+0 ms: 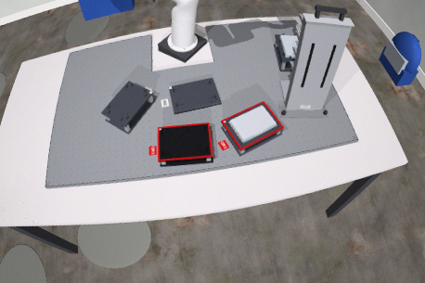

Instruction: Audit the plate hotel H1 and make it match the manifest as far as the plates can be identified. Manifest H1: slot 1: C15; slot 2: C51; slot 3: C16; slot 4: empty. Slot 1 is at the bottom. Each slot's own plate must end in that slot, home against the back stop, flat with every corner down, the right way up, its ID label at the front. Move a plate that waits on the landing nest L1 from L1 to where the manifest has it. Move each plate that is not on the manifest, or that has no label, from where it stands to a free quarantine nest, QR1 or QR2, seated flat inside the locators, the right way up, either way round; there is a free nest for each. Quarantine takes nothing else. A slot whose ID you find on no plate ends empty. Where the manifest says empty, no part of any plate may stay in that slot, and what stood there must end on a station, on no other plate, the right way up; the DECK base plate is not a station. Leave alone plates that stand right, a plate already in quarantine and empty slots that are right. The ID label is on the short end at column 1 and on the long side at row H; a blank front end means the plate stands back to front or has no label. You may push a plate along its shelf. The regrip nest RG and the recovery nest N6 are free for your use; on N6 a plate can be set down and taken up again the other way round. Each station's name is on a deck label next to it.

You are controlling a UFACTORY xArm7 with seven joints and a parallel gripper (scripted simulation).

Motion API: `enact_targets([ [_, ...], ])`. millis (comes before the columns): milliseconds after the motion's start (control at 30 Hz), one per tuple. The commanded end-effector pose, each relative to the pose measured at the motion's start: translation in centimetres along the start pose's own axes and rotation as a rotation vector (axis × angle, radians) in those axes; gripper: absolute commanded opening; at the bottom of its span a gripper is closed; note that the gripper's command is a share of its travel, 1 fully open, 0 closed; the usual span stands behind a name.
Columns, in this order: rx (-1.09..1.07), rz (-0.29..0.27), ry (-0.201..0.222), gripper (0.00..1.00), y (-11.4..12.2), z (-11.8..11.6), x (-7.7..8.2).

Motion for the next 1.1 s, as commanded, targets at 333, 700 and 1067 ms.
enact_targets([
  [333, 0.0, -0.002, -0.004, 1.0, 0.0, 0.0, -1.9],
  [700, 0.0, -0.002, -0.004, 1.0, 0.0, 0.0, -3.4],
  [1067, 0.0, -0.002, -0.004, 1.0, 0.0, 0.0, -5.1],
])
Point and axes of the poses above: the point where the finger pads meet when closed, its own x axis back along the fingers, its own z axis across the jaws, y = z × x, the point moved 7 cm from there along x, back along the fingers, and after that the axes turned 9 degrees about -x, right-handed, at the moved point
